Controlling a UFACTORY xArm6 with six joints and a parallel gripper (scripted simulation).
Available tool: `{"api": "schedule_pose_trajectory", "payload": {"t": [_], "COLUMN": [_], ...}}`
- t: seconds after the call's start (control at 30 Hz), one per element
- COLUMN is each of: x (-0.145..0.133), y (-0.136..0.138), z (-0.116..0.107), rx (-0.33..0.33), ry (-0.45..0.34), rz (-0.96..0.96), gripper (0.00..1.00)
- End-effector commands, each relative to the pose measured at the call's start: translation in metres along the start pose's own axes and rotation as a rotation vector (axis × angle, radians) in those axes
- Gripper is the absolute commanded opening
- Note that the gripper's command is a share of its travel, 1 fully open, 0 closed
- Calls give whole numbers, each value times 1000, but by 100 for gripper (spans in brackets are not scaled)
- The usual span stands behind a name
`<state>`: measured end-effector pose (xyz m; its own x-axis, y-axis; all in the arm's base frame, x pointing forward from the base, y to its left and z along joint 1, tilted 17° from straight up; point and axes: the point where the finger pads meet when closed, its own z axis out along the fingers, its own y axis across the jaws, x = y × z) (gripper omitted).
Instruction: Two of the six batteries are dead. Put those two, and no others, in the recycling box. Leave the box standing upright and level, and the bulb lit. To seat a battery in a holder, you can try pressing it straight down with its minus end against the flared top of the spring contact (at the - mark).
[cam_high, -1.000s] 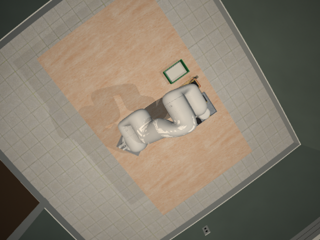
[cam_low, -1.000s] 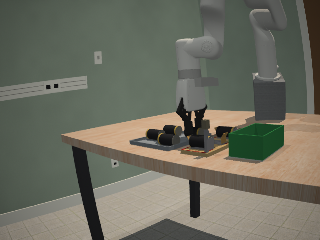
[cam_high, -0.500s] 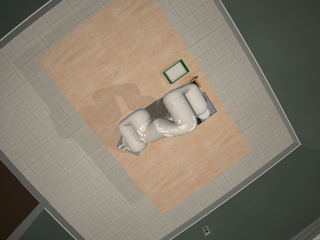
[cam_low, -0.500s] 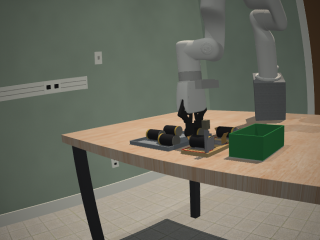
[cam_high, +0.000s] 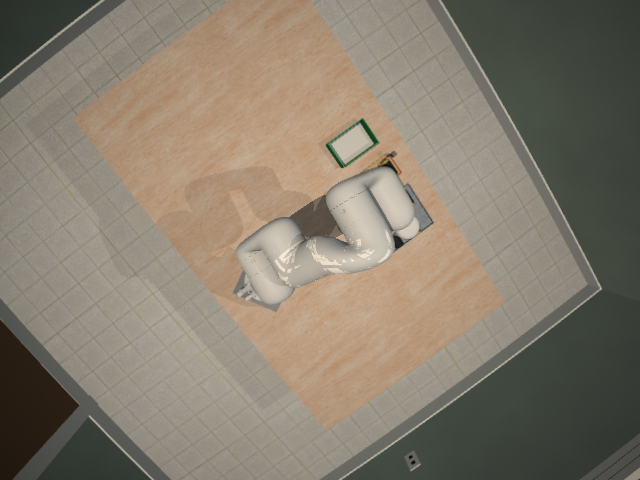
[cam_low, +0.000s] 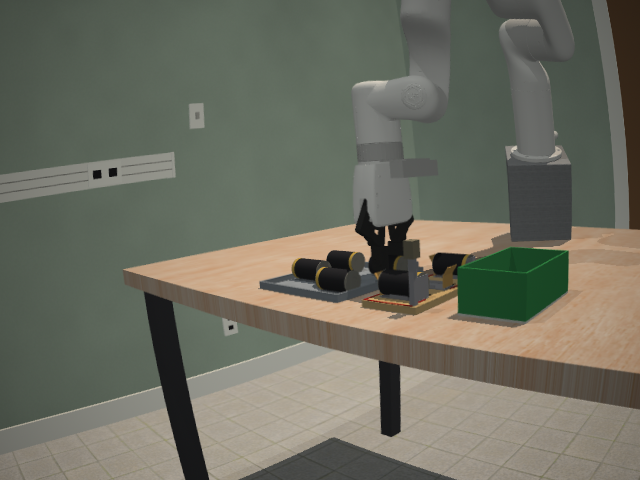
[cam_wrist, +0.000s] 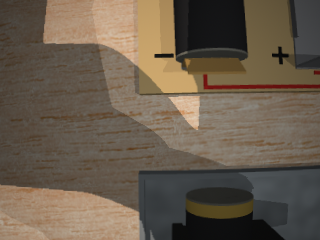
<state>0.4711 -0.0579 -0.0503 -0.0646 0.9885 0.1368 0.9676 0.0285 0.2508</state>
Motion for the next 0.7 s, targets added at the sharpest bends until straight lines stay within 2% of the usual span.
{"api": "schedule_pose_trajectory", "payload": {"t": [0.0,0.43,0.67], "x": [0,0,0], "y": [1,1,1], "z": [-1,-3,-30], "rx": [-3,-3,-3], "ry": [-1,-1,-1], "rz": [0,0,0], "gripper": [28,28,28]}}
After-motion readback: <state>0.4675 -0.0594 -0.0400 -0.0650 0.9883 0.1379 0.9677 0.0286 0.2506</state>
